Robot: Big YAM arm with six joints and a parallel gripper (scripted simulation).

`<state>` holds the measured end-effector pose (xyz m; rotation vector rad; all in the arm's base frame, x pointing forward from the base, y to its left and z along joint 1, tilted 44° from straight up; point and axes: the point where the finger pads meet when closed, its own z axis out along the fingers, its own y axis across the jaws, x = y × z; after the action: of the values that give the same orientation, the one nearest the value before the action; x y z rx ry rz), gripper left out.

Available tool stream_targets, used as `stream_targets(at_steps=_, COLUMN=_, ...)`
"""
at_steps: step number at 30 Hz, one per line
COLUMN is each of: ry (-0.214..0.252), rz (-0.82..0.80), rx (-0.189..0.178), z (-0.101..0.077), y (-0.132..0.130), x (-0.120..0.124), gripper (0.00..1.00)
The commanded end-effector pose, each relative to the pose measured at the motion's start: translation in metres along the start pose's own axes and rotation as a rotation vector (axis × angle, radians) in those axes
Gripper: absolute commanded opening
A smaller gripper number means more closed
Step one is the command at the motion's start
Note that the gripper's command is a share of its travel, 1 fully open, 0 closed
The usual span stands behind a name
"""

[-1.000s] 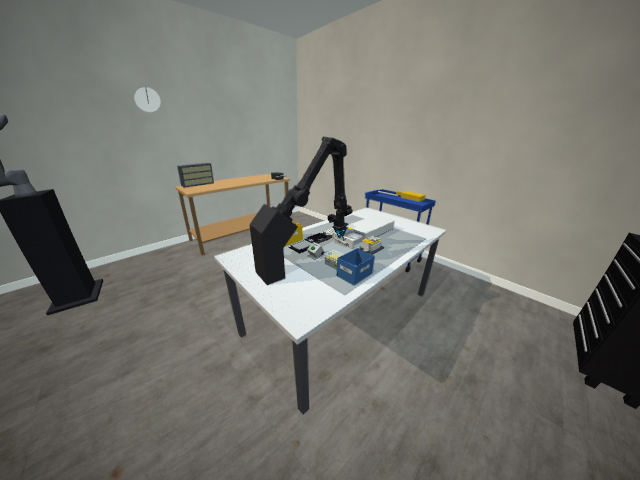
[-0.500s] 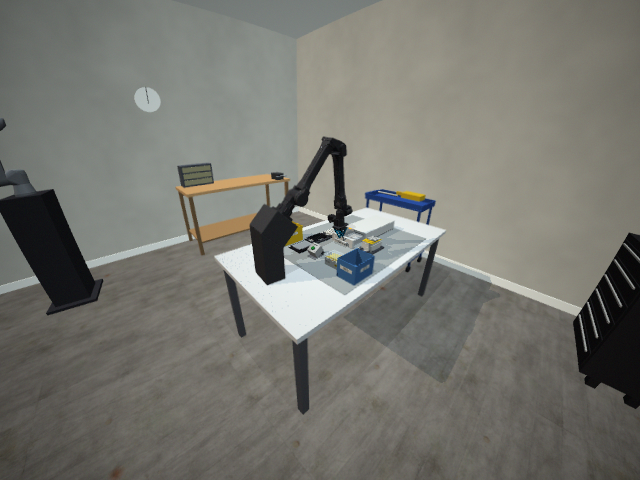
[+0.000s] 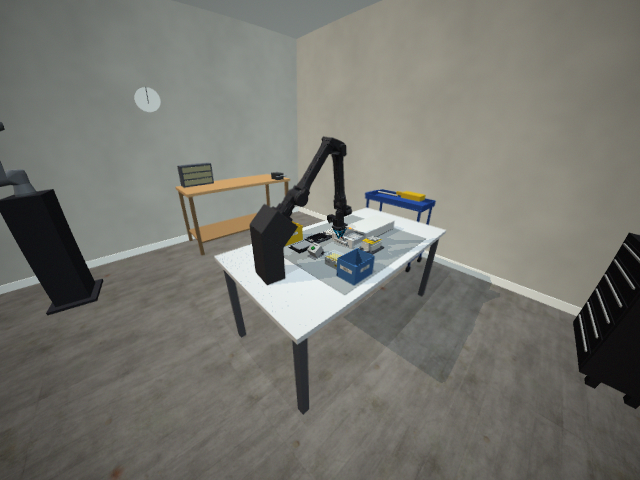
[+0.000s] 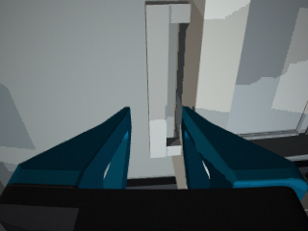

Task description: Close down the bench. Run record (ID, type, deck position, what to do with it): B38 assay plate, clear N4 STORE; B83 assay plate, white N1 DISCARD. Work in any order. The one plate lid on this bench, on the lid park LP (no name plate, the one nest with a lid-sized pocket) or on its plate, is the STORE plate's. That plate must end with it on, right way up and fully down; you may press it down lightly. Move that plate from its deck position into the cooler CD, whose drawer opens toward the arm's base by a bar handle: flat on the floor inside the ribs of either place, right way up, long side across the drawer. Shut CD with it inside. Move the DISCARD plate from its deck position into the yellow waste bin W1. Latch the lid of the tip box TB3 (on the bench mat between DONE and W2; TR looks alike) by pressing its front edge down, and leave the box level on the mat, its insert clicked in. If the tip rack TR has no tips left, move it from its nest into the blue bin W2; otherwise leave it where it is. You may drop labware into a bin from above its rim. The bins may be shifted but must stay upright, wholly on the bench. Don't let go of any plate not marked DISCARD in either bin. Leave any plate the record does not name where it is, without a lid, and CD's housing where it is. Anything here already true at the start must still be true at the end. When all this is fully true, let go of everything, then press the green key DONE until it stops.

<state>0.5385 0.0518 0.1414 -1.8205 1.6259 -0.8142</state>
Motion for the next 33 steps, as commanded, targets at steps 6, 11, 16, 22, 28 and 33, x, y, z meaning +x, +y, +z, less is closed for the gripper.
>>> stream_targets(at_steps=6, ry=0.002, rz=0.001, rx=-0.102, z=0.006, y=0.04, x=0.0, gripper=0.3)
stream_targets(at_steps=11, ry=0.001, rz=0.004, rx=-0.065, z=-0.012, y=0.026, x=-0.001, gripper=0.3)
stream_targets(at_steps=16, ry=-0.004, rz=0.0, rx=-0.073, z=-0.018, y=0.03, x=-0.004, gripper=0.3)
stream_targets(at_steps=22, ry=-0.003, rz=0.001, rx=-0.074, z=-0.026, y=0.03, x=-0.003, gripper=0.3)
stream_targets(at_steps=28, ry=-0.004, rz=0.0, rx=-0.073, z=-0.032, y=0.029, x=-0.004, gripper=0.3)
stream_targets(at_steps=33, ry=-0.004, rz=0.0, rx=-0.071, z=-0.038, y=0.028, x=-0.004, gripper=0.3)
